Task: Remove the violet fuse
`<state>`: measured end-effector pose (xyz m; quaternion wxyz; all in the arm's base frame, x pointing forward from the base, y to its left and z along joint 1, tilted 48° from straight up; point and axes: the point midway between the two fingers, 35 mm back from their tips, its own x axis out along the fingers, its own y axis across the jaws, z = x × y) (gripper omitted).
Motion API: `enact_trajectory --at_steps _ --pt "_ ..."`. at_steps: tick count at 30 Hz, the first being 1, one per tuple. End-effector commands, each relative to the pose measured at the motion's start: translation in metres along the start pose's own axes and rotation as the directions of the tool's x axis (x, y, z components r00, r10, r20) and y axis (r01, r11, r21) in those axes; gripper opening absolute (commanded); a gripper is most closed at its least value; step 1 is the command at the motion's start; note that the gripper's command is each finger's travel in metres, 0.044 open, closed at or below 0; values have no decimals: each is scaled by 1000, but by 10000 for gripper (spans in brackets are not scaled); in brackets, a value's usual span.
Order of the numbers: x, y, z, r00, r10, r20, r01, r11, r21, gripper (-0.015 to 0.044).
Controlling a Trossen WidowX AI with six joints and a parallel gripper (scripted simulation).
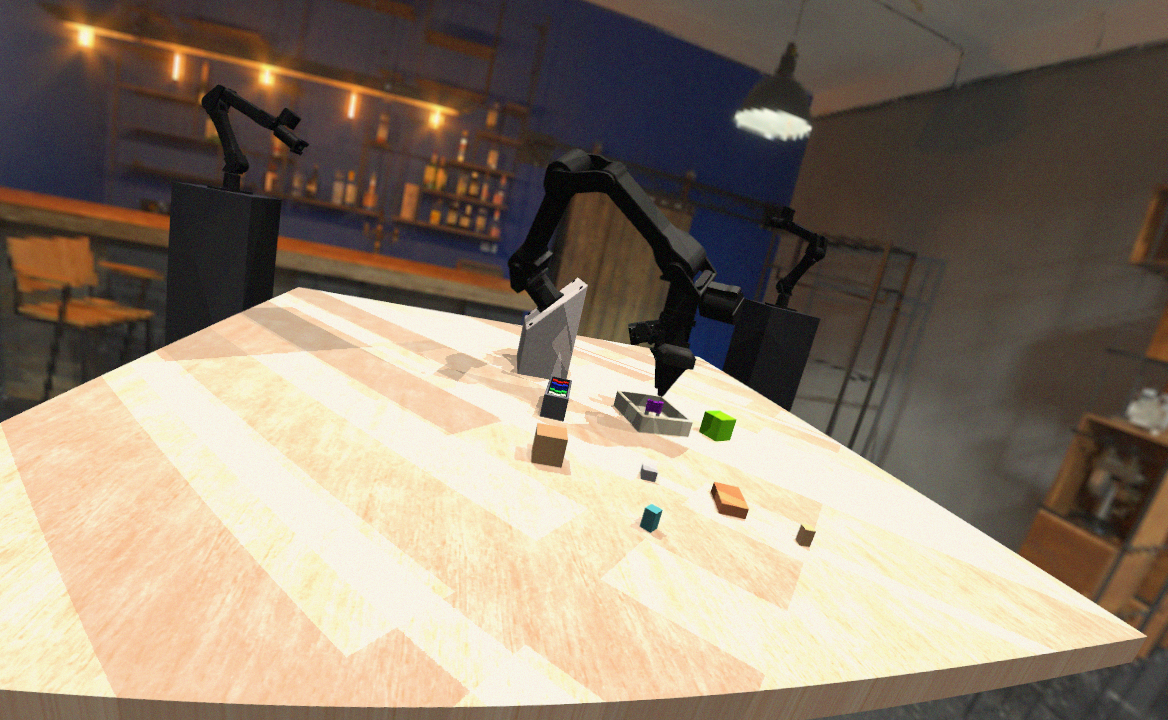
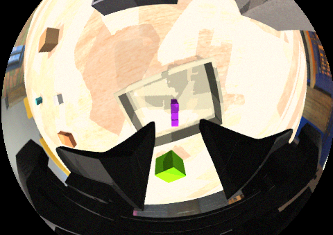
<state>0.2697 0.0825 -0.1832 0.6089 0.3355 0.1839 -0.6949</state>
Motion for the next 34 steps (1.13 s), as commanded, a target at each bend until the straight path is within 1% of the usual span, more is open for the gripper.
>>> enact_trajectory --at_steps 1,2,5,6,34 --pt "0 0 0 1000 0 0 0 1000 0 315" --pt "-3 0 0 1000 -1 0 1 1000 -1 330" --pt "-35 -1 1 1000 -2 5 2 1000 -8 330" --pt "-38 -1 1 1000 -2 6 2 1000 -8 330" --pt "-38 -1 1 1000 5 5 -5 1000 -14 330"
